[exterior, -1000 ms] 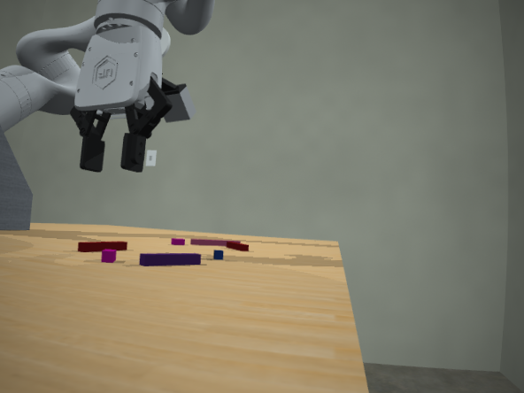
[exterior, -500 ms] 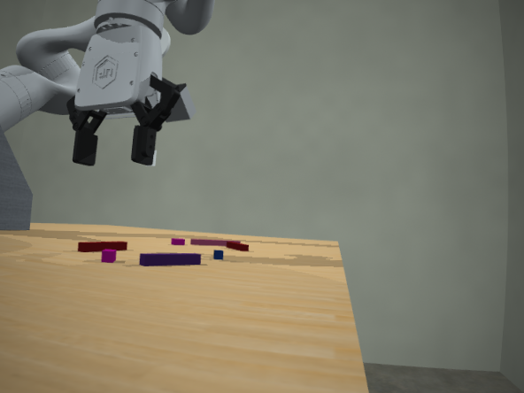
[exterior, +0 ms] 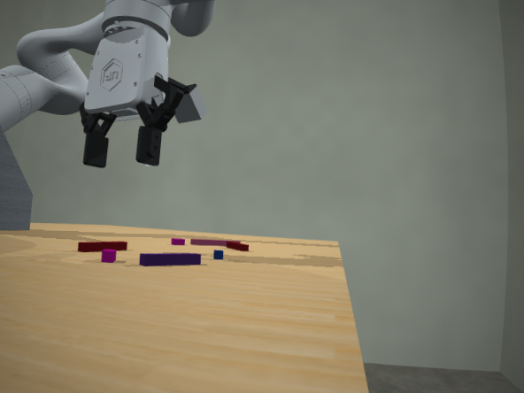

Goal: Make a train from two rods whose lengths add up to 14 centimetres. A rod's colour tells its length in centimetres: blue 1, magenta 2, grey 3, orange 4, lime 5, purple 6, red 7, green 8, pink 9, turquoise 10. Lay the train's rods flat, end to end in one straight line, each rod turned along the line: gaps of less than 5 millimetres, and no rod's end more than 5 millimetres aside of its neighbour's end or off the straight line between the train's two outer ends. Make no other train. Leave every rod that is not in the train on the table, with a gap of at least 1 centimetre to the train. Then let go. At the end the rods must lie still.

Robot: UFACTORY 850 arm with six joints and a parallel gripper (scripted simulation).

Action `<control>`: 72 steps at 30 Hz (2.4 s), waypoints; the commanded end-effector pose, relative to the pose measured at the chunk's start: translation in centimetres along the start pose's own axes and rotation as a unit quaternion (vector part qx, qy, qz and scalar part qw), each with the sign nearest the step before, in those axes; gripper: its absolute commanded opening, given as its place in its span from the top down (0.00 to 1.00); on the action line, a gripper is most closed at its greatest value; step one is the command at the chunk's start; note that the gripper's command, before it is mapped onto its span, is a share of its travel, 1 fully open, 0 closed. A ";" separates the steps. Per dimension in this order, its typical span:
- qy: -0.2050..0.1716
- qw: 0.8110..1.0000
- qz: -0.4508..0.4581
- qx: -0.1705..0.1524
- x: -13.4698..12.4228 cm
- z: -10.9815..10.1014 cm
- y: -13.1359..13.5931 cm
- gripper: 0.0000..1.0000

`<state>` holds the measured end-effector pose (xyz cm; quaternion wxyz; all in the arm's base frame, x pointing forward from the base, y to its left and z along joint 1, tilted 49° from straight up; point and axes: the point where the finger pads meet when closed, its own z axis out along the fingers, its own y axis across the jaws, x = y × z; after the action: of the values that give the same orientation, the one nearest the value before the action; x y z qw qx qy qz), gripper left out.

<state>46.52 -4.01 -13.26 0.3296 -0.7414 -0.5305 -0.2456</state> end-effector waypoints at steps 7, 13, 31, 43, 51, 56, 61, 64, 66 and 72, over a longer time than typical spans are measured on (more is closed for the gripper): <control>-0.003 0.989 0.150 0.000 2.5 0.0 1.2 0.00; -0.004 0.972 0.233 -0.001 4.0 0.1 1.8 0.00; -0.005 0.887 0.462 -0.003 8.5 0.5 3.2 0.00; -0.004 0.801 0.598 -0.004 11.6 0.9 3.9 0.00; -0.003 0.734 0.679 -0.004 13.7 1.2 4.2 0.00; -0.003 0.686 0.728 -0.004 15.1 1.4 4.4 0.00; -0.002 0.633 0.774 -0.003 16.5 1.6 4.6 0.00; -0.002 0.599 0.800 -0.002 17.4 1.7 4.6 0.00; -0.002 0.588 0.809 -0.002 17.7 1.7 4.7 0.00; -0.001 0.515 0.857 -0.001 19.5 2.0 4.8 0.00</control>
<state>56.64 7.76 -2.61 0.3912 -0.8590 0.3061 0.1240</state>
